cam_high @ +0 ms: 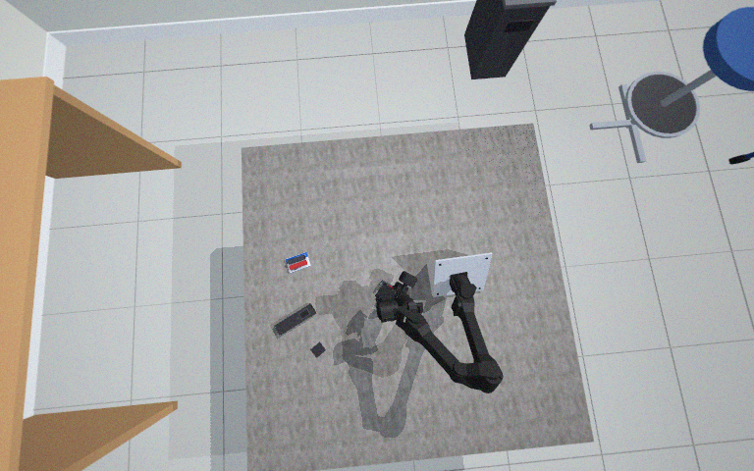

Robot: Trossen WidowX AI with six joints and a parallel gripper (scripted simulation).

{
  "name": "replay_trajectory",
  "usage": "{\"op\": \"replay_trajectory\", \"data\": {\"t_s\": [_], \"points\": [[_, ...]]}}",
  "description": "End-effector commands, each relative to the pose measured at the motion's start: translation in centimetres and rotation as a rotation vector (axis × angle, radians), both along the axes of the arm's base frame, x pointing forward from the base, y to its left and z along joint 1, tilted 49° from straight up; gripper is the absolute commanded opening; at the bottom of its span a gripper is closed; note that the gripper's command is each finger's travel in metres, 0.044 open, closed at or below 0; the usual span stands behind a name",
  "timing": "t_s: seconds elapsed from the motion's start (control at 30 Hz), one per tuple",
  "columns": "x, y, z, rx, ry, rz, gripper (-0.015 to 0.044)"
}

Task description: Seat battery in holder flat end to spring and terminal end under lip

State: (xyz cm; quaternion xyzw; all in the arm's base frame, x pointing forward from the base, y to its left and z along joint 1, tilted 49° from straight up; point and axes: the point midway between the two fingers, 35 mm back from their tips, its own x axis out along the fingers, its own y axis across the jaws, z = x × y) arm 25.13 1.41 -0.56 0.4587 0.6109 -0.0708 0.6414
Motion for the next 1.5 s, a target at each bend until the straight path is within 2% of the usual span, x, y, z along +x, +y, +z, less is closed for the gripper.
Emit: {"op": "replay_trajectory", "data": {"t_s": [0.0, 1.47], "points": [[-0.27, 0.28, -0.2, 0.026, 0.027, 0.021, 0.0058], [0.59, 0.36, -0.74, 0.158, 0.173, 0.181, 0.0058]]}}
